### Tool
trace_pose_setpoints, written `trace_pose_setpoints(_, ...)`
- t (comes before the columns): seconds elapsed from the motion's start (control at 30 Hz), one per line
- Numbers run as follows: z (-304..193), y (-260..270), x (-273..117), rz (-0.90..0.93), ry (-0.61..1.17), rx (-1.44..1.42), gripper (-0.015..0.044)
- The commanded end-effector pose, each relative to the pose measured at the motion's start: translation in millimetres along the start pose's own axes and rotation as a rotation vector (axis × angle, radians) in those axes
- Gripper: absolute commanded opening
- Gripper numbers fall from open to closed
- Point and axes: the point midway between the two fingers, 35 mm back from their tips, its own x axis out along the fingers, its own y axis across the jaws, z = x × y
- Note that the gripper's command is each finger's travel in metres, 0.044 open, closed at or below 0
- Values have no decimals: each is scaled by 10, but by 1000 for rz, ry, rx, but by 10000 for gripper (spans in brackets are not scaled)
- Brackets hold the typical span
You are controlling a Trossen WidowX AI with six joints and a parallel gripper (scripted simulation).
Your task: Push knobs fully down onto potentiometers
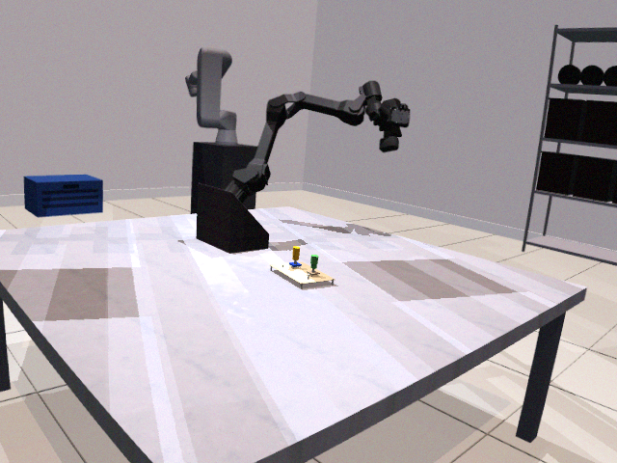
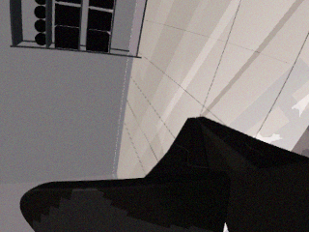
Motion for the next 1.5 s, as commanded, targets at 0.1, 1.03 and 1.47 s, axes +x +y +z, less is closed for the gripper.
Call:
trace_pose_setpoints(0.1,356,-468,-81,-91,-118,16,0)
trace_pose_setpoints(1.03,1343,-3235,-2039,-873,-356,3,0)
trace_pose_setpoints(1.47,631,-4240,-3558,-1200,-172,193,0)
